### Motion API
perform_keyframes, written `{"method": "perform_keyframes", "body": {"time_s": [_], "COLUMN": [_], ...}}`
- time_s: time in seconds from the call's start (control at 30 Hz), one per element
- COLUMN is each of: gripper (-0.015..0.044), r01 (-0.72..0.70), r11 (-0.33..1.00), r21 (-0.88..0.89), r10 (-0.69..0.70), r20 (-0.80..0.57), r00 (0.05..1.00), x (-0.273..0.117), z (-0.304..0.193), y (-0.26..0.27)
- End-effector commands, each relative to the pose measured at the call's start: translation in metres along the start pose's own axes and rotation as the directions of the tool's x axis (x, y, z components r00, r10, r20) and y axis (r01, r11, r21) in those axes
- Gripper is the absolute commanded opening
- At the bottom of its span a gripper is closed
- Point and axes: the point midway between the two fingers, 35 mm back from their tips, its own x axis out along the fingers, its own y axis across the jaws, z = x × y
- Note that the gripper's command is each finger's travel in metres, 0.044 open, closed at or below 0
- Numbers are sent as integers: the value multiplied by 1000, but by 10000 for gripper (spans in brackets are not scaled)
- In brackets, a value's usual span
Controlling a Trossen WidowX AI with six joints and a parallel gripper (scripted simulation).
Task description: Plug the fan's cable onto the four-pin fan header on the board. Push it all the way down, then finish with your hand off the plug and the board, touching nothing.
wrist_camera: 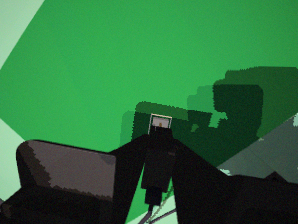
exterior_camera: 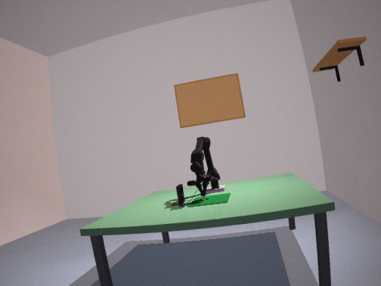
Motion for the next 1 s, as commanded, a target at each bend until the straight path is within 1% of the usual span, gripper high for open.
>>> {"method": "perform_keyframes", "body": {"time_s": [0.0, 0.97], "gripper": [0, 0], "r01": [3, 3], "r11": [1000, 1000], "r21": [5, -3], "r10": [-3, -3], "r20": [-1, -1], "r00": [1000, 1000], "x": [2, 10], "z": [0, 0], "y": [-1, -1]}}
